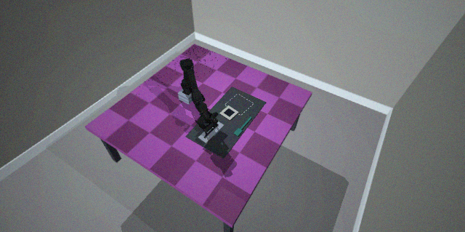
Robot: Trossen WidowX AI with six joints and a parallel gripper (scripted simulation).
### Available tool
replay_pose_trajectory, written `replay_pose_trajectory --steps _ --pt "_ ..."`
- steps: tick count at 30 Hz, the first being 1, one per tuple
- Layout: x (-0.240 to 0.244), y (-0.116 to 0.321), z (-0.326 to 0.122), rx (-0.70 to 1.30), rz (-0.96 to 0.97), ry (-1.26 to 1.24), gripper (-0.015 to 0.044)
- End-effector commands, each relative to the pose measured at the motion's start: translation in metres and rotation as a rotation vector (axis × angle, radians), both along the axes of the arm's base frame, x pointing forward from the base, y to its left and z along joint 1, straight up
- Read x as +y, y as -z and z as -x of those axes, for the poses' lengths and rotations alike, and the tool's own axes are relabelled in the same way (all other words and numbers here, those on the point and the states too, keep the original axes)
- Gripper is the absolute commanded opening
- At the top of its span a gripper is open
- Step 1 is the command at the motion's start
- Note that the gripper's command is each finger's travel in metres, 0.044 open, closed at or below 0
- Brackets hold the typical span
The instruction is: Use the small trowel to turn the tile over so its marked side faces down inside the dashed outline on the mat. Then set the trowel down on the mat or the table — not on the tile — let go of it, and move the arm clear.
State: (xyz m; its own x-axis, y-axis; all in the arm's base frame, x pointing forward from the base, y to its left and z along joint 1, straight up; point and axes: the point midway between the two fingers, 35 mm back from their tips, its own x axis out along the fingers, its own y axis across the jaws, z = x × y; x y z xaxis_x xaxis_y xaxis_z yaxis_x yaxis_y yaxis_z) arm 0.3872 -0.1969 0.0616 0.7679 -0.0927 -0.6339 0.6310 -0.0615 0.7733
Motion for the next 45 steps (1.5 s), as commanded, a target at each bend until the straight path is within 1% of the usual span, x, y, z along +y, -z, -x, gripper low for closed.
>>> replay_pose_trajectory --steps 1,17,40,45 --pt "-0.001 -0.007 -0.003 -0.019 0.007 -0.003 0.0" --pt "0.001 -0.007 -0.003 -0.017 0.009 -0.002 0.0" --pt "0.086 0.008 0.022 -0.002 0.093 0.043 0.0" --pt "0.091 0.009 0.025 -0.003 0.099 0.046 0.0"
